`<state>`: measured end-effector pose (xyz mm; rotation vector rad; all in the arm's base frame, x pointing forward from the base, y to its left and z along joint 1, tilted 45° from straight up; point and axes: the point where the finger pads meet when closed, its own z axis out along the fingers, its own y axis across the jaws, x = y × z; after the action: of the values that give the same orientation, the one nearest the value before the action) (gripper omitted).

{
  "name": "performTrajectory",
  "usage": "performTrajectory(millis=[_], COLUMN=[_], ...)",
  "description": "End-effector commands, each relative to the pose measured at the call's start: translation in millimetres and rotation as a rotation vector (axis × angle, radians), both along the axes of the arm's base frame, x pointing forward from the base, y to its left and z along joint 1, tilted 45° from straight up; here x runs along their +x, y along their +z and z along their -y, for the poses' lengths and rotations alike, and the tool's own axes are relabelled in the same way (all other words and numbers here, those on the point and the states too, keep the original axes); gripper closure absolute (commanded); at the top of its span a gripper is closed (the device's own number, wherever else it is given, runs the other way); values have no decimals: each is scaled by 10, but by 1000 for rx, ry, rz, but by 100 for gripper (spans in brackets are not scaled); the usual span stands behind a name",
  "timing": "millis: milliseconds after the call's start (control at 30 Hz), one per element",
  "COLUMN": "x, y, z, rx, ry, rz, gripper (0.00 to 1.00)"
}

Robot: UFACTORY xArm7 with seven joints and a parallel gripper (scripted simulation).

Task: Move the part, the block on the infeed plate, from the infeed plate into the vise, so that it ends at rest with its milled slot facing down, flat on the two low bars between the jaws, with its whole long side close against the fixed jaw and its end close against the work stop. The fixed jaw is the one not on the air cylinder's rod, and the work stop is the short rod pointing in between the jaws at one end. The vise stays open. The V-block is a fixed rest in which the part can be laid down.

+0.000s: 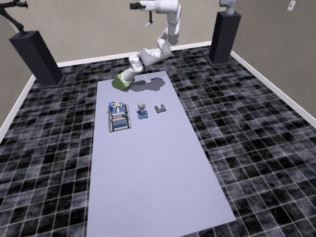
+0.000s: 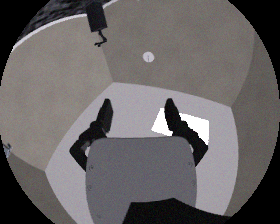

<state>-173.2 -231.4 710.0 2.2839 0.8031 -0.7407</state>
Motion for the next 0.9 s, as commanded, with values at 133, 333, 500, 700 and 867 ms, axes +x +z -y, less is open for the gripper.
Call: performTrajectory(millis=[133, 333, 500, 700, 867], x=[93, 380, 380, 984, 984], y=[-95, -288, -288, -673, -673], z=[-6, -49, -49, -210, -210], rx=[7, 45, 45, 130, 130], ry=[21, 91, 91, 233, 233], rz=[24, 76, 76, 175, 175], gripper=[0, 0, 0, 0, 0])
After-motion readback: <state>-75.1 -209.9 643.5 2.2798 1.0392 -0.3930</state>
